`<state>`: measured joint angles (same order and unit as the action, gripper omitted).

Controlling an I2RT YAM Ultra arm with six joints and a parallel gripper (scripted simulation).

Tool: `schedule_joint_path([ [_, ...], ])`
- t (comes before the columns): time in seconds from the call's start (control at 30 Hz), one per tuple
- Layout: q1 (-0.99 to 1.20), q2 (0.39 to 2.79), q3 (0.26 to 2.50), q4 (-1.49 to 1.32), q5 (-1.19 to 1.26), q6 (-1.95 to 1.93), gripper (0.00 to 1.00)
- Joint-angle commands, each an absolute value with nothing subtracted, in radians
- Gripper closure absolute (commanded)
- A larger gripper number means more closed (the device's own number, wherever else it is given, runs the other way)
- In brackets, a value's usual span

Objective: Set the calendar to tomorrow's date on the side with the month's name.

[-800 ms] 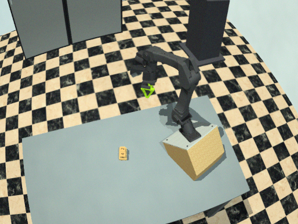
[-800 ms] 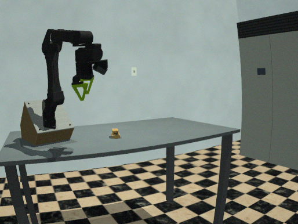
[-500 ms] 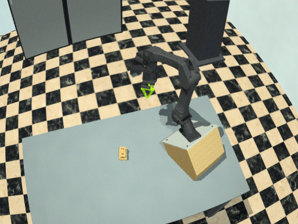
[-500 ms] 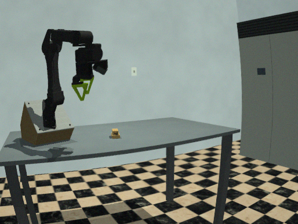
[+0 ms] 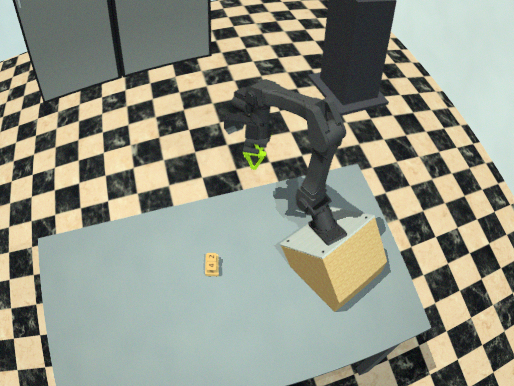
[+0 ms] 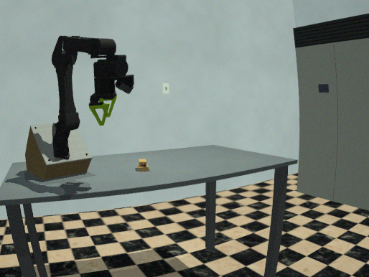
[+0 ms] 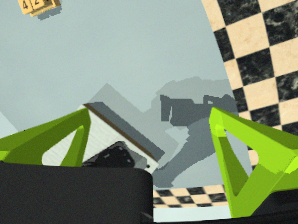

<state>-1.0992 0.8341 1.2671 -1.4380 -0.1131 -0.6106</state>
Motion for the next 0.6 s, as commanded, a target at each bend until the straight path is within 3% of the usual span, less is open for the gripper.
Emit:
schedule_joint_path([
  [0.0,-1.062,0.868,1.297,-1.413,-0.096,-0.577,0.00],
  [0.3,-0.820,1.012,1.297,-1.354,0.050,-0.372,0.00],
  [0.57,-0.341,1.308,1.324,-1.268,0.335,0.040,0.00],
])
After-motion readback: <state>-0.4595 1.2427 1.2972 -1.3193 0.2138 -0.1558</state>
